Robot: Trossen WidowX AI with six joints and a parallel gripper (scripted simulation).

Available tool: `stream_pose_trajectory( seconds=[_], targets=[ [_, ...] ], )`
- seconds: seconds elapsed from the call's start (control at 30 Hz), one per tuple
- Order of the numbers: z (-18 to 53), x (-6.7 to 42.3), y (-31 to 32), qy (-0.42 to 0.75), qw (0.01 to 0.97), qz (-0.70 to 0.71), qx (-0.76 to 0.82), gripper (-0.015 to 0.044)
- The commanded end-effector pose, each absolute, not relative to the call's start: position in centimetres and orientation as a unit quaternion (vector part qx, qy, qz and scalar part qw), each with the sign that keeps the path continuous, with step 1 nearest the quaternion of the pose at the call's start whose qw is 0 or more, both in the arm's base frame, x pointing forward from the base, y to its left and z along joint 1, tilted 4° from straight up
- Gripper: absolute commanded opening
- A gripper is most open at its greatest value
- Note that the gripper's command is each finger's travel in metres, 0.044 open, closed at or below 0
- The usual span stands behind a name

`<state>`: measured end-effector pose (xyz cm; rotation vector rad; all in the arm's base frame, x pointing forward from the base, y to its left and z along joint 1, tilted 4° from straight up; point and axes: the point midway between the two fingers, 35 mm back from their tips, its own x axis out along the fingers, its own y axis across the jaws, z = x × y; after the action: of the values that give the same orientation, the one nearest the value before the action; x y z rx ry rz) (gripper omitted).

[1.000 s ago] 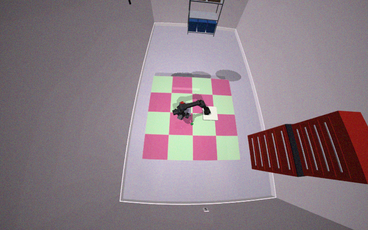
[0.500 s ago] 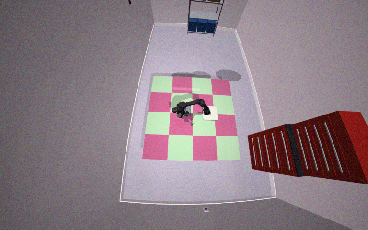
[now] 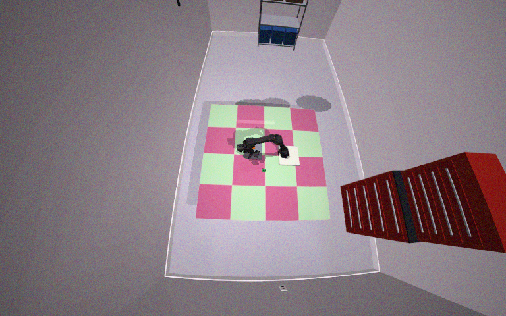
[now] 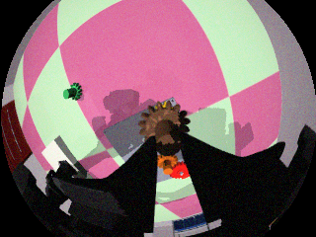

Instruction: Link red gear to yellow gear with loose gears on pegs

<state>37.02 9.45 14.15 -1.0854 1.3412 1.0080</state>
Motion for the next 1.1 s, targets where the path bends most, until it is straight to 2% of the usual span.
stream_pose_trajectory(
  seconds=[0.0, 1.07],
  targets=[
    [14.0, 37.0, 8.6, 0.562, 0.541, 0.423, -0.460, 0.0000],
    [10.5, 36.4, 1.6, 0.564, 0.540, 0.421, -0.462, 0.0000]
  ],
)
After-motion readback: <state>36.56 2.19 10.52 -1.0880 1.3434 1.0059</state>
